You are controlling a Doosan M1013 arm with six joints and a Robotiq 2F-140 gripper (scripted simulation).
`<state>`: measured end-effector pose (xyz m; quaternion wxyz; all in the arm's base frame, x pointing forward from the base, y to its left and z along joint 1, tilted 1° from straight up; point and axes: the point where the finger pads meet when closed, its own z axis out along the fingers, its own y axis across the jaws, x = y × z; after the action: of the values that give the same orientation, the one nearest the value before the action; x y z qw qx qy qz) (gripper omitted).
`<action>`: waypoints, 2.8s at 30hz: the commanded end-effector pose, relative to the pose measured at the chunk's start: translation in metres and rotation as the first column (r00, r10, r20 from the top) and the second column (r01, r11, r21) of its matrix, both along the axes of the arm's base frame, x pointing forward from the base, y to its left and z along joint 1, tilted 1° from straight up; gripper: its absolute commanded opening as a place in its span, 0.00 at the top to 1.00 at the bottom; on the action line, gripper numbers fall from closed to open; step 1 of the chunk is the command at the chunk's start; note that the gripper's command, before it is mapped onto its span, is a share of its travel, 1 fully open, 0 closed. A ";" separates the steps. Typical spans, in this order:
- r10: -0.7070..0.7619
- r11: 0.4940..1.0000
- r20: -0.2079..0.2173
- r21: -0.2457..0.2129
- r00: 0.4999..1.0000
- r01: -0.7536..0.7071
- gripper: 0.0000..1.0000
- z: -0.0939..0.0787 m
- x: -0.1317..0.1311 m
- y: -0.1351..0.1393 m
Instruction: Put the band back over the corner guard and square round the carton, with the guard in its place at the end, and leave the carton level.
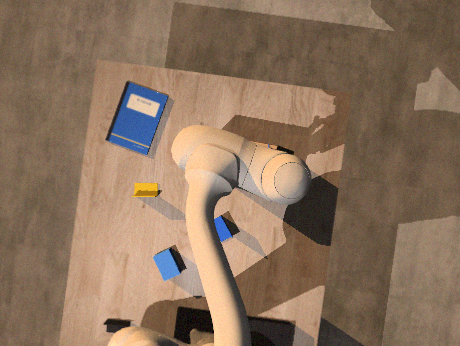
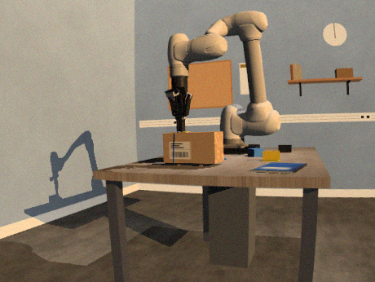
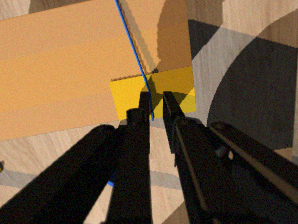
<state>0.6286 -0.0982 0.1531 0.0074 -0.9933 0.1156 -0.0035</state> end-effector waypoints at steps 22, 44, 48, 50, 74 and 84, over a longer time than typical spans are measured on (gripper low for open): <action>0.000 1.000 0.001 0.000 1.000 0.000 0.82 0.006 0.000 0.000; 0.000 1.000 0.001 0.000 1.000 0.000 0.82 0.024 0.000 0.000; 0.000 1.000 0.001 0.000 1.000 0.000 0.82 0.026 0.000 0.000; 0.000 1.000 0.001 0.000 1.000 0.000 0.82 0.027 0.000 0.000; 0.000 1.000 0.001 0.000 1.000 0.000 0.82 0.031 0.000 0.000; 0.134 0.991 0.003 -0.001 0.991 -0.134 0.82 0.029 0.055 0.009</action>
<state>0.6624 -0.0928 0.1827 0.0065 -0.9972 0.0737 -0.0050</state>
